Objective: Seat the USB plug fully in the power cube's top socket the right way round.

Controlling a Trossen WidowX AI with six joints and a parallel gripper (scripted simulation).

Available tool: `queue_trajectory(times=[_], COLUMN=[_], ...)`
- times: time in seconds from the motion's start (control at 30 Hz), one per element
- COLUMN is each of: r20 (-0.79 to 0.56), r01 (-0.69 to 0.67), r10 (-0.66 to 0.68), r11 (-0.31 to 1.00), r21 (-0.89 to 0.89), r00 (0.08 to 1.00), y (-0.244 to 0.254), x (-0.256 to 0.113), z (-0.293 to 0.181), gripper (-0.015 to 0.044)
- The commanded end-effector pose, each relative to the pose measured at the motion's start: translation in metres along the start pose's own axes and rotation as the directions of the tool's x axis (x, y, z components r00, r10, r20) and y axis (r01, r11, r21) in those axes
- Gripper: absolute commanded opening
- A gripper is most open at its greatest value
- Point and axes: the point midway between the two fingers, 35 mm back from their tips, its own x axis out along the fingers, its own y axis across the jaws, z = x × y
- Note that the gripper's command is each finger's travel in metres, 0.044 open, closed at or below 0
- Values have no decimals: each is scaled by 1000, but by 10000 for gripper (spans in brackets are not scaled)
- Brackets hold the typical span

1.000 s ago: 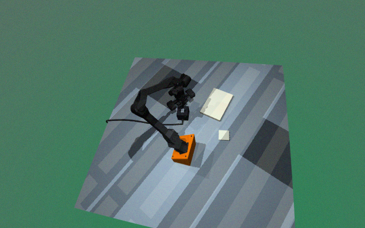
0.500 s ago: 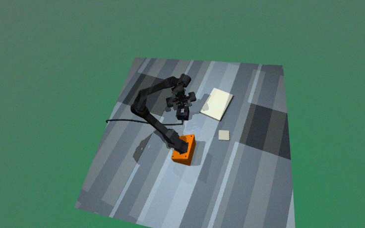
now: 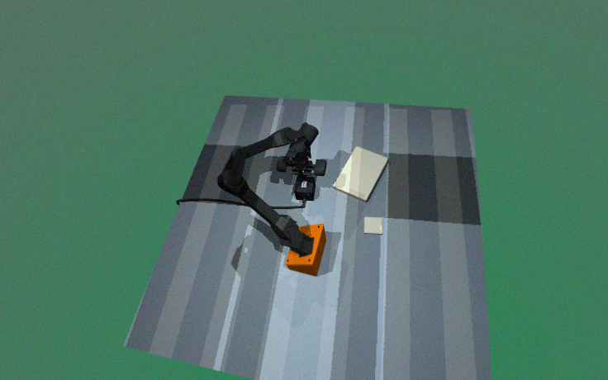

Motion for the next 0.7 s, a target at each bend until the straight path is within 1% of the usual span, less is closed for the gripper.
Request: queue_trajectory(times=[0.0,0.33,0.67], r20=[1,1,1], r01=[1,0,0], r10=[-1,-1,-1], r11=[993,929,801], r21=[118,371,599], r00=[1000,1000,1000], y=[0,0,0], x=[0,0,0], z=[0,0,0], gripper=[0,0,0])
